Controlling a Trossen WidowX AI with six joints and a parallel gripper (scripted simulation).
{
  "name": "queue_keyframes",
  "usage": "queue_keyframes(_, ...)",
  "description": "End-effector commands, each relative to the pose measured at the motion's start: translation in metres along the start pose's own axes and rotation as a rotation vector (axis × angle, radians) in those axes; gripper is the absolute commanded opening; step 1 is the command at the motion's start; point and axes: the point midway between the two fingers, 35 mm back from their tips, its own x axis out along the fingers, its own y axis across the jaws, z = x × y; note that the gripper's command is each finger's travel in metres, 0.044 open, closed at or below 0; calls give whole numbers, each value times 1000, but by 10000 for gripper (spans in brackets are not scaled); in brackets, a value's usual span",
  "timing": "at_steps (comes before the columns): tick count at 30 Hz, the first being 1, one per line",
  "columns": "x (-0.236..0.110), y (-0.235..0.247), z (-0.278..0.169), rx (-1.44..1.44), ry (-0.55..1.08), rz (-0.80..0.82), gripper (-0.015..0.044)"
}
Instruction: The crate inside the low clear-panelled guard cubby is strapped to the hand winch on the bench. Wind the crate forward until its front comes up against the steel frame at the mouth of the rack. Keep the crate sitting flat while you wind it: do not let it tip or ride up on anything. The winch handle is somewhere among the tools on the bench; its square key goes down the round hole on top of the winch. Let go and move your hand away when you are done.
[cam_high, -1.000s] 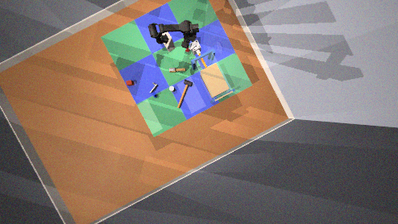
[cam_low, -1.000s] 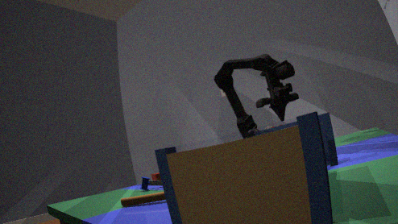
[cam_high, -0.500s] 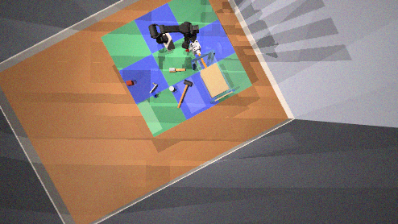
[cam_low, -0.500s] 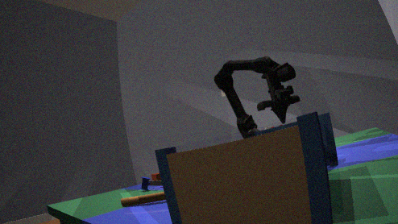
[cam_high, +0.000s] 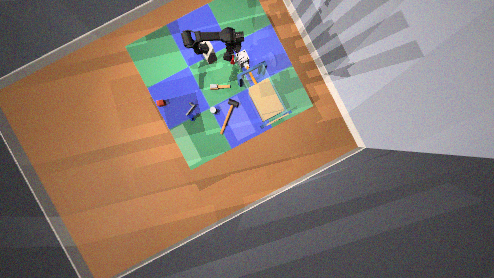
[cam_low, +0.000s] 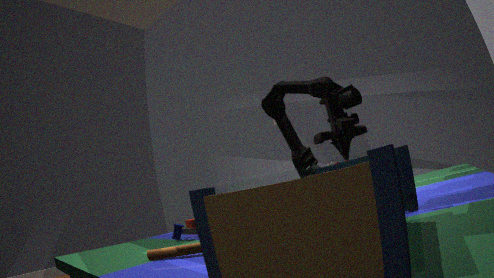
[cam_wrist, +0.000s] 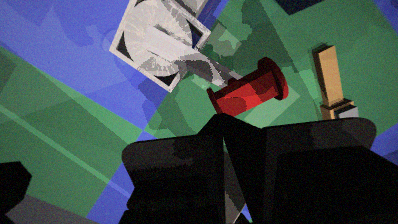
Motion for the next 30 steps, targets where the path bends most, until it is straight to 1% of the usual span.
queue_keyframes(1,0,-3,-6,-2,-4,-3,0)
queue_keyframes(5,0,-4,-10,-2,-3,-3,0)
queue_keyframes(7,-5,-4,-9,-2,-4,-3,0)
queue_keyframes(12,-42,-3,-7,-2,-4,-2,0)
queue_keyframes(14,-50,-2,-7,-2,-4,-2,0)
queue_keyframes(20,-48,-2,-6,-2,-4,-2,0)
queue_keyframes(22,-37,1,2,-2,-4,-2,0)
queue_keyframes(25,-13,6,17,-2,-5,-2,0)
queue_keyframes(30,-10,7,18,-2,-5,-2,0)
